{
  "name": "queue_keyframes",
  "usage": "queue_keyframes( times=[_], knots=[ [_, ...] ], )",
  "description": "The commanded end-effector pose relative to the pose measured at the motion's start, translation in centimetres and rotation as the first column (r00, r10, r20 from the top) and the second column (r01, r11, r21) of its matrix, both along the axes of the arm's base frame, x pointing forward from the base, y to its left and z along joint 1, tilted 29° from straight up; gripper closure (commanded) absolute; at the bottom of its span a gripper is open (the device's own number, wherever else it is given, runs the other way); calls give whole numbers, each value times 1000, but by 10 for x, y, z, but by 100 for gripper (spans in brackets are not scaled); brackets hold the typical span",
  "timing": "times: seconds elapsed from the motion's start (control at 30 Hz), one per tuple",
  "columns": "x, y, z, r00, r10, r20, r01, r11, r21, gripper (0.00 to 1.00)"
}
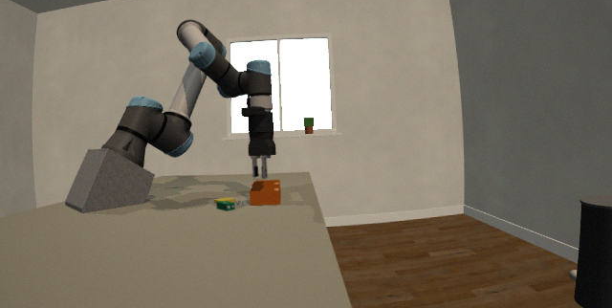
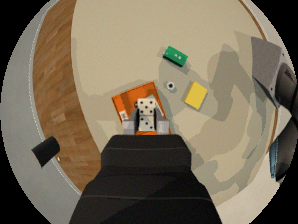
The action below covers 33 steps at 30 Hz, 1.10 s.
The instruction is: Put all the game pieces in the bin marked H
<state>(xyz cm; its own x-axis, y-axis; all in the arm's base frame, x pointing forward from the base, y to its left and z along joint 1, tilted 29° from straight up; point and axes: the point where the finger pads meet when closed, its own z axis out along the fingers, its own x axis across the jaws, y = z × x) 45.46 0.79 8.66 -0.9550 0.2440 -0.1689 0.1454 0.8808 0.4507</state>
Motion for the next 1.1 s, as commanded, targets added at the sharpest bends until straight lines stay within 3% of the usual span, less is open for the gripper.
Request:
queue_keyframes(
  times=[0.0,0.2,0.77,1.07],
  knots=[
    [6,-3,-1,988,141,60,-139,990,-39,51],
    [7,-3,-1,947,298,119,-288,953,-91,51],
    [6,-3,-1,947,298,119,-288,953,-91,51],
    [10,4,-15,947,298,119,-288,953,-91,51]
  ],
)
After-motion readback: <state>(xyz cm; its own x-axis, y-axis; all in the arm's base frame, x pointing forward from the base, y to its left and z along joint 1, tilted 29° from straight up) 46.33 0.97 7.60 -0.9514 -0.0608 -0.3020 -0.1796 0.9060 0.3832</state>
